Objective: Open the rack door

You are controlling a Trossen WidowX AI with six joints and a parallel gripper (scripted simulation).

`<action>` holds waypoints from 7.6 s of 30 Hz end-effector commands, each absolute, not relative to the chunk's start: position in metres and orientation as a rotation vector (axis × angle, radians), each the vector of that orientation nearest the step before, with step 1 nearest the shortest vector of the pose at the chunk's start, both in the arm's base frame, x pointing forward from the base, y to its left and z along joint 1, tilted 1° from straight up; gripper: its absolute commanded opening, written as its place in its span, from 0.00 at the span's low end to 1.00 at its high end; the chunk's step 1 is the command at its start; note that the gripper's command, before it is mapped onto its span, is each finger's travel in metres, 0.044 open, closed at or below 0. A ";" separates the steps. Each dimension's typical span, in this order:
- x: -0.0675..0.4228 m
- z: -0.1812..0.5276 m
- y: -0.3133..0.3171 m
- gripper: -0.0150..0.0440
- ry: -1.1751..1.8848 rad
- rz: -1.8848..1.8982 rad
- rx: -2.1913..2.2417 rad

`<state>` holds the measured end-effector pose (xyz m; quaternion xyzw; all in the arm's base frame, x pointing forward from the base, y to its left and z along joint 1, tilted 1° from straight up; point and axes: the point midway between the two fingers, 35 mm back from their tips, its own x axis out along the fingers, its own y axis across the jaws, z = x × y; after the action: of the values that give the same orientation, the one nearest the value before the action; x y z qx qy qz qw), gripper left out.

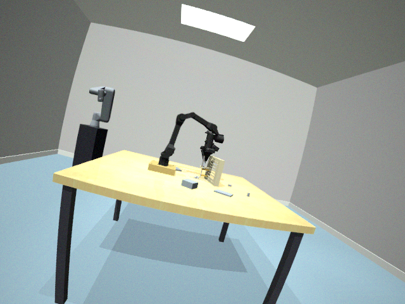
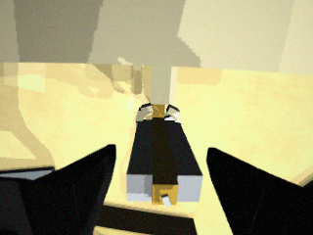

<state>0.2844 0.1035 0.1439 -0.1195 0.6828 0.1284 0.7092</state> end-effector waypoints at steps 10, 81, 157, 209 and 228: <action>0.283 0.130 0.104 0.61 1.517 0.289 -0.266; 0.283 0.130 0.104 0.37 0.754 1.677 -1.715; 0.283 0.130 0.104 0.74 1.416 -0.726 0.781; 0.274 0.130 0.095 0.28 1.373 -0.841 0.897; 0.255 0.129 0.071 0.28 1.462 -0.586 0.632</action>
<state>0.2565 0.0744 0.1284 0.2980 0.6413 -0.2800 0.6493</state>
